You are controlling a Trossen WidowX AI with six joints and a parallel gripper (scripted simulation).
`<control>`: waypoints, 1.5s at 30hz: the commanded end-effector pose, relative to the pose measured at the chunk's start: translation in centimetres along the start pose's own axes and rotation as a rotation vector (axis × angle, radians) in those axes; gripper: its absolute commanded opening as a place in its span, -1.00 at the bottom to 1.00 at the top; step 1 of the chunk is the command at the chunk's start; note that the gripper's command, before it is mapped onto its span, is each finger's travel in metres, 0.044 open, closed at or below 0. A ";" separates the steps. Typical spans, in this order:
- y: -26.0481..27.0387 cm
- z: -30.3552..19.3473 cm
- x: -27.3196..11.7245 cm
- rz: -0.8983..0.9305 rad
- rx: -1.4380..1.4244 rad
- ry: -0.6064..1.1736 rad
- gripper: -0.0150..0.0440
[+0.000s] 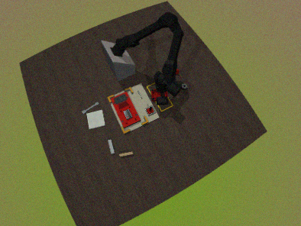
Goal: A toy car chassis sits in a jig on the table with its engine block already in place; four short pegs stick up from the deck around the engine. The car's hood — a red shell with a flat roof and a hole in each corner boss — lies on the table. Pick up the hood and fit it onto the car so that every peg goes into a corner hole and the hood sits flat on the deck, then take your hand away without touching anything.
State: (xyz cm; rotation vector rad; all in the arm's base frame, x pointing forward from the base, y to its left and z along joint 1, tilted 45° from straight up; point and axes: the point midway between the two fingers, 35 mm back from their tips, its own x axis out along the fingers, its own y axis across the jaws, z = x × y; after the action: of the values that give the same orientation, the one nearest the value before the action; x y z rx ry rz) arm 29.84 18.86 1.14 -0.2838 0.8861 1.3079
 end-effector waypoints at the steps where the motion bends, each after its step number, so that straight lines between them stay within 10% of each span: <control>1: 0.0 0.0 0.0 0.000 0.000 0.000 0.60; 8: 0.0 0.0 0.0 0.000 0.000 0.000 0.44; 19: 0.0 0.0 -1.8 -0.001 0.001 0.000 -0.49; 45: -0.1 -0.2 -7.6 -0.002 -0.059 0.010 -0.49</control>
State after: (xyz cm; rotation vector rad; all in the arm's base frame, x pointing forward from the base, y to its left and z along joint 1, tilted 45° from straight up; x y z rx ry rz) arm 29.88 13.21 6.40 -0.2981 0.8879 1.3075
